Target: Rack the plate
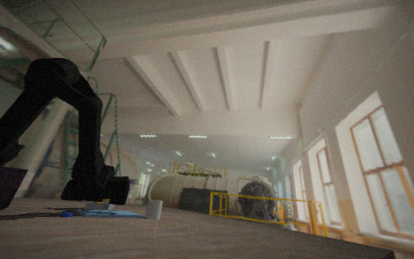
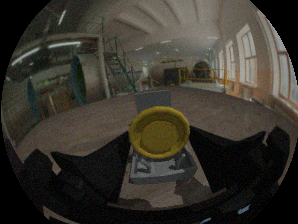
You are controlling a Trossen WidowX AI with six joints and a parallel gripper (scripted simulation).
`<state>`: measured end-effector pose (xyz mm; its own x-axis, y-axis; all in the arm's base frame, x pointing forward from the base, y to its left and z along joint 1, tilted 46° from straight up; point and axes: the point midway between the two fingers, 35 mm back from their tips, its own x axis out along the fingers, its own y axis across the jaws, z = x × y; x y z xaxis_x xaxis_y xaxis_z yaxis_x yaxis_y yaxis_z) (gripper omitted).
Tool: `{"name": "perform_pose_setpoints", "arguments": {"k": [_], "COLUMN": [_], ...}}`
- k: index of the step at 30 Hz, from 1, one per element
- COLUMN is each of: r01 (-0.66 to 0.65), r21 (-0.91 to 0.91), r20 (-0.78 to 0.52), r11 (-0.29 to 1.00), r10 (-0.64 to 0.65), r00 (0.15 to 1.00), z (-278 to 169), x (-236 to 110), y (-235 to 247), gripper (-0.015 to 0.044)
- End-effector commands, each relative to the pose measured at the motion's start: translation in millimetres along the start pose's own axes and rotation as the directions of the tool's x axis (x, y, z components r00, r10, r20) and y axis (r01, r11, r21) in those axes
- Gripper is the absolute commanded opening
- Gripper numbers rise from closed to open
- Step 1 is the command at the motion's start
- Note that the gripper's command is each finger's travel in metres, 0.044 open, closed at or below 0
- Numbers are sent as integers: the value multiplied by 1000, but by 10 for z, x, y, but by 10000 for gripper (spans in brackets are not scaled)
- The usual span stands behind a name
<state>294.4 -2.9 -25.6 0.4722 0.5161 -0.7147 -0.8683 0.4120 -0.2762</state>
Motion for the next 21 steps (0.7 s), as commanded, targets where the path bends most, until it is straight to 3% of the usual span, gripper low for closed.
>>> {"name": "perform_pose_setpoints", "arguments": {"k": [1, 6, 21], "r01": [0, 0, 1], "r21": [0, 0, -1], "r20": [0, 0, 1], "r11": [1000, 1000, 1000], "r10": [0, 0, -1], "r00": [1000, 1000, 1000], "z": [14, 14, 7], "x": [-2, -2, -2], "y": [-1, -1, -4], "gripper": [0, 0, 394]}}
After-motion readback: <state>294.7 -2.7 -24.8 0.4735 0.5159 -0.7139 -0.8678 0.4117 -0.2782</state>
